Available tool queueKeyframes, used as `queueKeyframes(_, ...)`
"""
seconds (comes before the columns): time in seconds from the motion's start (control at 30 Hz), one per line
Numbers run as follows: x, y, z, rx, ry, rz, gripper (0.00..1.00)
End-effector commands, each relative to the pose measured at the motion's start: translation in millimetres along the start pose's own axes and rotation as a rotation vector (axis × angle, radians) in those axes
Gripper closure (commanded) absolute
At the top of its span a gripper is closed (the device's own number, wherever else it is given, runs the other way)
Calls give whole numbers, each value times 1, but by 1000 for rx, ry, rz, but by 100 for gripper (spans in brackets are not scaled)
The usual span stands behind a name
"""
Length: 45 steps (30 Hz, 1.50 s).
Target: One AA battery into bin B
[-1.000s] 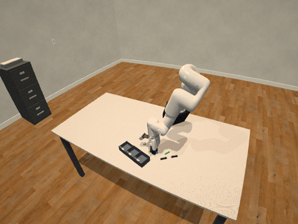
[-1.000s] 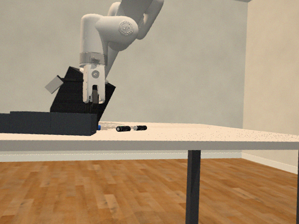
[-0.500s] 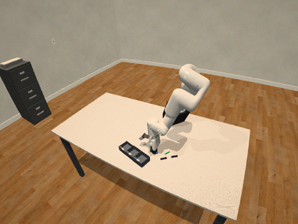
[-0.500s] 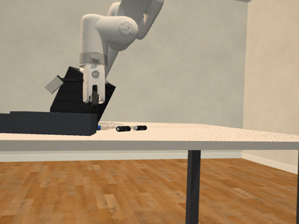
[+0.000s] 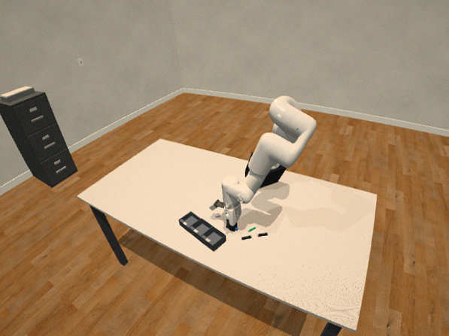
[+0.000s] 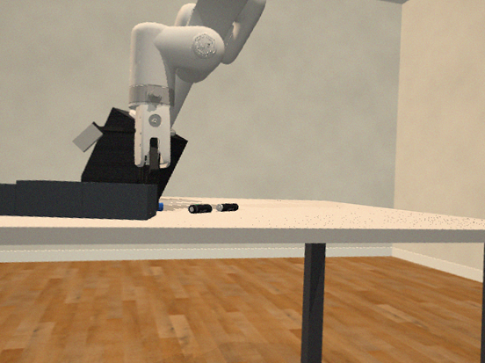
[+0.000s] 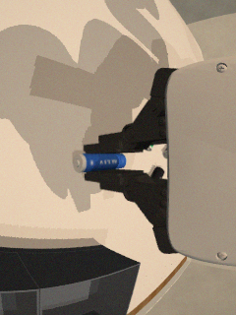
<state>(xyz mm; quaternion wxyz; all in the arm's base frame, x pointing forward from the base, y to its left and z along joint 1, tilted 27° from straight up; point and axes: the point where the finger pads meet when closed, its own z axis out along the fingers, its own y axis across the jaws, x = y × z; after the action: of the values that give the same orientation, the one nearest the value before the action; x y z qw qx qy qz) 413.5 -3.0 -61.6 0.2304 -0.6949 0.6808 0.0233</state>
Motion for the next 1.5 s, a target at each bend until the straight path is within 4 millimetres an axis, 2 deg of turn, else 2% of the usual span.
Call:
queueKeyframes(0.0, 0, -1, -1, 2, 1, 0, 100)
queueKeyframes(0.17, 0, -1, -1, 2, 1, 0, 100)
queueKeyframes(0.83, 0, -1, -60, 2, 1, 0, 100)
queueKeyframes(1.37, 0, -1, -61, 2, 1, 0, 100)
queueKeyframes(1.47, 0, -1, -67, 2, 1, 0, 100)
